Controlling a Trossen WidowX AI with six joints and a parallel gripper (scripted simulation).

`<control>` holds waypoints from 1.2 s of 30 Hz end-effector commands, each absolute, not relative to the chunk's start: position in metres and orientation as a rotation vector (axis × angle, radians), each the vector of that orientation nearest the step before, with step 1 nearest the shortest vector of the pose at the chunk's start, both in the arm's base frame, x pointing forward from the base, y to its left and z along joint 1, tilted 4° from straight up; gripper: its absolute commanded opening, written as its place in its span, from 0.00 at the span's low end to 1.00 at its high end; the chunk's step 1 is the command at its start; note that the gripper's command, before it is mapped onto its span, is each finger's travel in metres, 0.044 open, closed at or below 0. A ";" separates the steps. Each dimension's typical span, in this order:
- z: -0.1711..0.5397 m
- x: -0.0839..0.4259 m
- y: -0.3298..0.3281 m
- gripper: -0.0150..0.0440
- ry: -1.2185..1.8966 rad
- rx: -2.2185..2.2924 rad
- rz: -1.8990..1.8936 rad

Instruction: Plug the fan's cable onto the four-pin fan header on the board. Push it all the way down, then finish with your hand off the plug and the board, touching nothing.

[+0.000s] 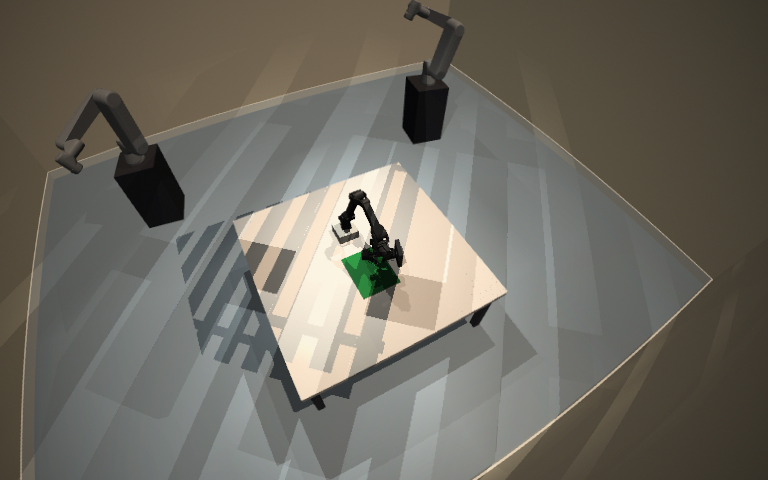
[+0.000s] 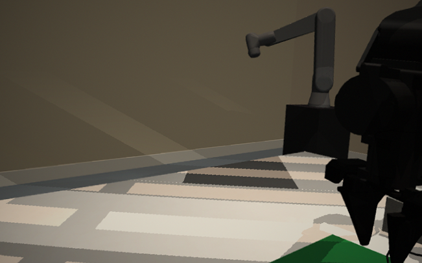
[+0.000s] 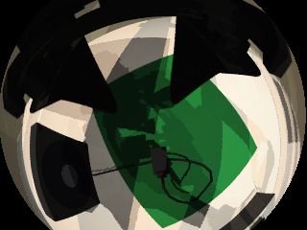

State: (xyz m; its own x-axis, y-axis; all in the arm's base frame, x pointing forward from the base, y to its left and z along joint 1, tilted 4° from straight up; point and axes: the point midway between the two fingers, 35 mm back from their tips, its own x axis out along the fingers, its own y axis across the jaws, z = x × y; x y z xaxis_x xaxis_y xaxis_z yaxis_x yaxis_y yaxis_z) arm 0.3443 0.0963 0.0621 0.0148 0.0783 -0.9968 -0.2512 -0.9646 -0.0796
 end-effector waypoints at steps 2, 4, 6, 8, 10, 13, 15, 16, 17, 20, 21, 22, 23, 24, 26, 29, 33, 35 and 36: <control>0.059 0.393 0.083 0.69 0.179 -2.053 2.050; 0.057 0.409 0.077 0.69 0.179 -2.055 2.049; 0.056 0.415 0.074 0.69 0.179 -2.055 2.048; 0.056 0.415 0.074 0.69 0.179 -2.055 2.048; 0.056 0.415 0.074 0.69 0.179 -2.055 2.048; 0.056 0.415 0.074 0.69 0.179 -2.055 2.048; 0.056 0.415 0.074 0.69 0.179 -2.055 2.048; 0.056 0.415 0.074 0.69 0.179 -2.055 2.048; 0.056 0.415 0.074 0.69 0.179 -2.055 2.048; 0.056 0.415 0.074 0.69 0.179 -2.055 2.048; 0.056 0.415 0.074 0.69 0.179 -2.055 2.048; 0.056 0.415 0.074 0.69 0.179 -2.055 2.048; 0.056 0.415 0.074 0.69 0.179 -2.055 2.048; 0.056 0.415 0.074 0.69 0.179 -2.055 2.048; 0.056 0.415 0.074 0.69 0.179 -2.055 2.048; 0.056 0.415 0.074 0.69 0.179 -2.055 2.048; 0.056 0.415 0.074 0.69 0.179 -2.055 2.048; 0.056 0.415 0.074 0.69 0.179 -2.055 2.048; 0.056 0.415 0.074 0.69 0.179 -2.055 2.048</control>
State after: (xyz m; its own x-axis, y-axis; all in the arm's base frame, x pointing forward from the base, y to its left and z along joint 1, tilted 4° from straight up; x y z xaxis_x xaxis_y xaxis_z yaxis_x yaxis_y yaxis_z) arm 0.4148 0.0742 0.0568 0.0162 0.0763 -0.9970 -0.2558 -0.9636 -0.0779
